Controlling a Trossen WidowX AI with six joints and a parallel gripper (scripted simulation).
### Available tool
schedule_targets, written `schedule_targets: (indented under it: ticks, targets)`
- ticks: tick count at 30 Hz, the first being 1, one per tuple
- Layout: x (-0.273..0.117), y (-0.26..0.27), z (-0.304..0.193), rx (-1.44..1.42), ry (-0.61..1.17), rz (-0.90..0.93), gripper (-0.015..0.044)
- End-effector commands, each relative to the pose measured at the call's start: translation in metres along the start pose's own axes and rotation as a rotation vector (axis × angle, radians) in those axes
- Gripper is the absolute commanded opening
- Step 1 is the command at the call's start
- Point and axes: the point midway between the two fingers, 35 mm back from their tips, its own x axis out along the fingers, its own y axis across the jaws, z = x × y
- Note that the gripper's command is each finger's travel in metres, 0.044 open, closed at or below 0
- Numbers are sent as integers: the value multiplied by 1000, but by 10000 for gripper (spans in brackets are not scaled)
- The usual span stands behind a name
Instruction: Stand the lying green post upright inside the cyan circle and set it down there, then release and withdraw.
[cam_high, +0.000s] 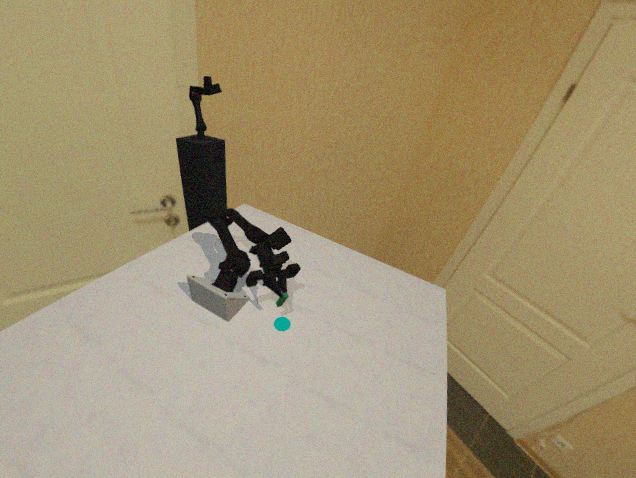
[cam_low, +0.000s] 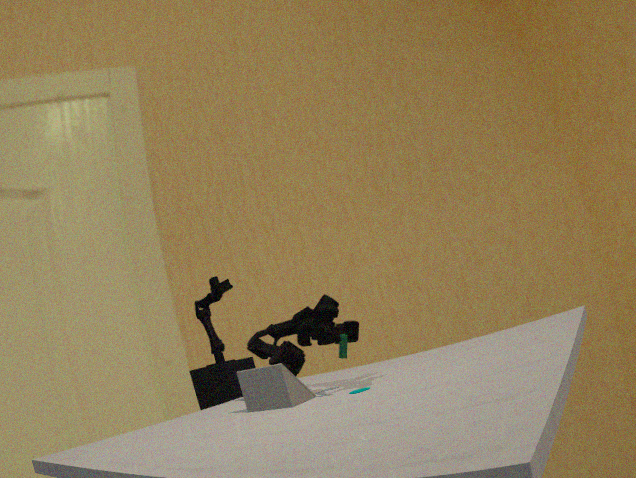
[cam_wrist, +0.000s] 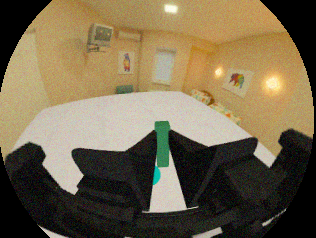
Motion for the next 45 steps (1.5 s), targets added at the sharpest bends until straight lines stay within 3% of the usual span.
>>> schedule_targets:
  ticks: [1, 45]
  targets:
    - [1, -2, -1, 17, -20, 6, 23]
    - [-1, 0, 4, 150, -222, 130, 23]
